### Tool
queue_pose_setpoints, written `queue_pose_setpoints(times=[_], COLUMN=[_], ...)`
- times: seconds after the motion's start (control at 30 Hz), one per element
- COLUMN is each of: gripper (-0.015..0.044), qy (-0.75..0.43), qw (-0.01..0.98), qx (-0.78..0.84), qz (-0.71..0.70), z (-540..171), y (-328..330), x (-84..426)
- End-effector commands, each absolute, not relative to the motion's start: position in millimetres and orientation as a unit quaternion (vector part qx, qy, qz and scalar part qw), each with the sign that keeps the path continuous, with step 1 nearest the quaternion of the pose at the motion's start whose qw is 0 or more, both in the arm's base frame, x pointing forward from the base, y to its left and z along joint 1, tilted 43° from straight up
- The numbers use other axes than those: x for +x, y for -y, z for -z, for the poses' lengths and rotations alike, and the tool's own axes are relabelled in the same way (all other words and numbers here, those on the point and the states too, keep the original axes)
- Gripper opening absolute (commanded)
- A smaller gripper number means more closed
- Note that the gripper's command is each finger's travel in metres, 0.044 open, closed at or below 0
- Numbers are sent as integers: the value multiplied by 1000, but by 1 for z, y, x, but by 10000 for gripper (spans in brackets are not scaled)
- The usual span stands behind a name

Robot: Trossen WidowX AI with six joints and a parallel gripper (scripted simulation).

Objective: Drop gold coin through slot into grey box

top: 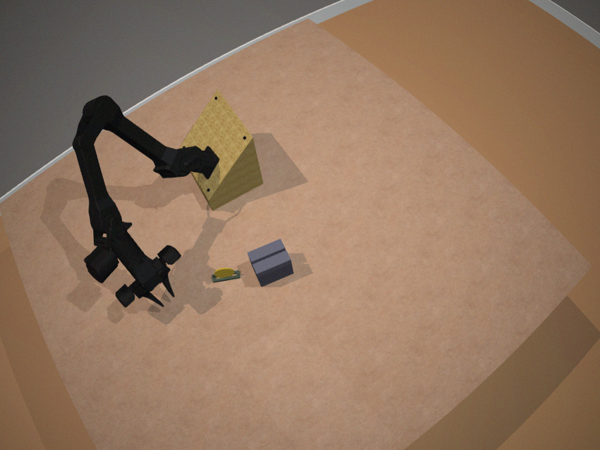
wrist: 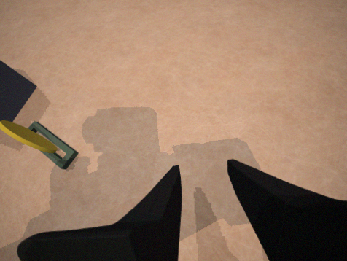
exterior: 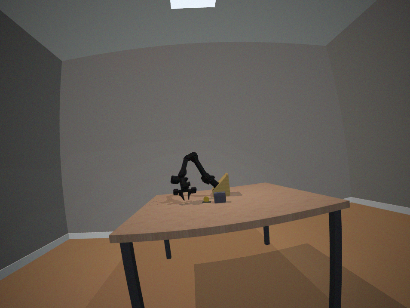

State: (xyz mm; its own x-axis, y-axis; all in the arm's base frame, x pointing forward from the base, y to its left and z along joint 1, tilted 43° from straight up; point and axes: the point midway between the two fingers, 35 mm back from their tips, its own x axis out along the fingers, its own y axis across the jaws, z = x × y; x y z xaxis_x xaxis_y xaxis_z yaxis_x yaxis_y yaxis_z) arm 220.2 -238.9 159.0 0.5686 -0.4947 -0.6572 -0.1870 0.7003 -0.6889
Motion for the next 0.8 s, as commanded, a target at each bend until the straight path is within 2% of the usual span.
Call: queue_pose_setpoints(times=[0.0,0.27,0.57,0.77], gripper=[161,161,161,161], qy=[-525,-643,-714,-714], qw=[774,650,429,410], qx=[-352,-395,-536,-551], qz=[24,-87,-135,-135], z=[-133,-102,-109,-111], y=[204,133,68,63], x=[244,269,262,262])
